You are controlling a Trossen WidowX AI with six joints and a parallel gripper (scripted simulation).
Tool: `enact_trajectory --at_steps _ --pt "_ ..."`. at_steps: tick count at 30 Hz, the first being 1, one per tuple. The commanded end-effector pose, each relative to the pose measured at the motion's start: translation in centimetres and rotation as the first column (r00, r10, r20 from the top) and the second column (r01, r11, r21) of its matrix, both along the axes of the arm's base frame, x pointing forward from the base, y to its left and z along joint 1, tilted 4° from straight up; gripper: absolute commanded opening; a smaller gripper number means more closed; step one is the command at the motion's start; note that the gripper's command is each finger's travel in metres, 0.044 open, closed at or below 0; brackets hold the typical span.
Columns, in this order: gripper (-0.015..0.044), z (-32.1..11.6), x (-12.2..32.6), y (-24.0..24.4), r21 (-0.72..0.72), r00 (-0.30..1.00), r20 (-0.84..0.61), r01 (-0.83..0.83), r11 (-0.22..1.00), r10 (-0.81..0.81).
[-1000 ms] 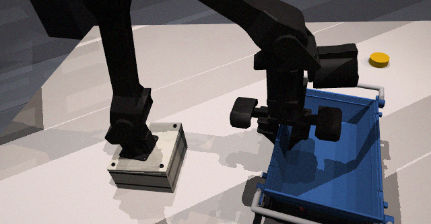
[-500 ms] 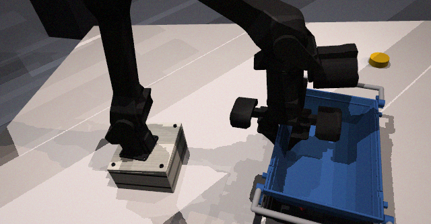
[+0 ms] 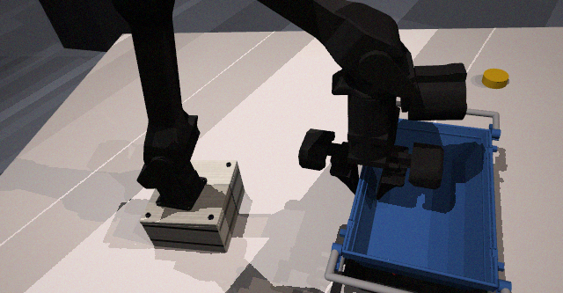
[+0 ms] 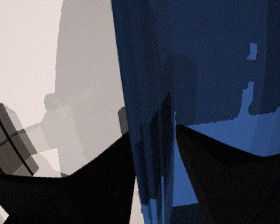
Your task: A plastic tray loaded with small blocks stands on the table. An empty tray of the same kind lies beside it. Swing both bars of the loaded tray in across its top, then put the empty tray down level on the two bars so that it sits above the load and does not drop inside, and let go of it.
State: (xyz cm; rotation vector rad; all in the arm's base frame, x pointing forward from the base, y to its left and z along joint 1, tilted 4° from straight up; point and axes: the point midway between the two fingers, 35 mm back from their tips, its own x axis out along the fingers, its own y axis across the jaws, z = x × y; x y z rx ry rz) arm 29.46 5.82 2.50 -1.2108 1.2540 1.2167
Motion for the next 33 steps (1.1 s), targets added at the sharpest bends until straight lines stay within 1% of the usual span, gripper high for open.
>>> enact_trajectory --at_steps 1,18,26,33 --pt "0.0191 -0.1 -0.2 0.0 0.001 1.0 -0.008 0.003 1.0 -0.003" --pt "0.044 -0.1 -0.2 0.0 0.001 1.0 -0.008 0.003 1.0 -0.003" --pt "0.044 0.2 0.0 0.0 -0.001 1.0 -0.004 0.0 1.0 0.0" --pt "0.044 3.6 0.6 0.2 0.0 1.0 -0.005 0.001 1.0 -0.001"
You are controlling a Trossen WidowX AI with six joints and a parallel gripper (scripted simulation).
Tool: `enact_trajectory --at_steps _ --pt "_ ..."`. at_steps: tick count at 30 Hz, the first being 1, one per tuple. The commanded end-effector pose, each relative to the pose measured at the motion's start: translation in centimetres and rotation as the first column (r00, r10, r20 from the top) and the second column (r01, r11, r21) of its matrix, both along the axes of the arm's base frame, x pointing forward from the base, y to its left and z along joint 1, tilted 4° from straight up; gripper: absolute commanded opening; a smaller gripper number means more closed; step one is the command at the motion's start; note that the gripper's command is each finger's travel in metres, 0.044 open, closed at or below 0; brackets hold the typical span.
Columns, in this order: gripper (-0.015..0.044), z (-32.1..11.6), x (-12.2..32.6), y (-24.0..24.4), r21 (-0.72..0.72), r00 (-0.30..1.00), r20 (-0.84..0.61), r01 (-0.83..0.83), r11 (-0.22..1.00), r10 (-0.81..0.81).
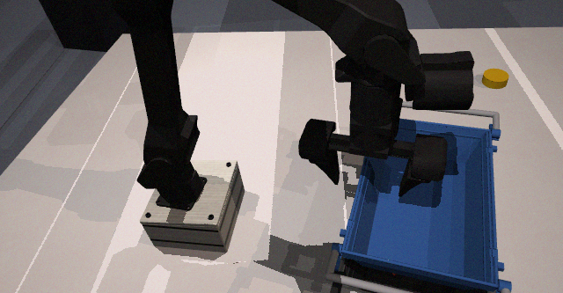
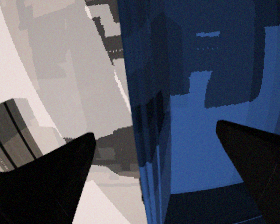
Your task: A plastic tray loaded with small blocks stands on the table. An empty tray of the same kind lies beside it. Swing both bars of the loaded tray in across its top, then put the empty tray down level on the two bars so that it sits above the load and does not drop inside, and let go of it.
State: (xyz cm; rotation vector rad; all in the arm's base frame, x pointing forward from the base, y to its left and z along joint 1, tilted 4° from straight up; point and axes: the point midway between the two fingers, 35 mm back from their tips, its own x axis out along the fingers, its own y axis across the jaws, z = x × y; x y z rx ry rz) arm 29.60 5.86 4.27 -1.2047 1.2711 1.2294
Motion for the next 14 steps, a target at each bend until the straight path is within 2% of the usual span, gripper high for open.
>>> enact_trajectory --at_steps 1,11,14 --pt "0.044 2.5 0.5 0.2 0.004 1.0 0.014 0.002 1.0 -0.002" --pt "0.044 8.7 0.3 0.2 0.005 1.0 0.012 0.003 1.0 -0.004" --pt "0.044 9.1 0.2 0.2 0.006 1.0 0.012 0.004 1.0 -0.004"
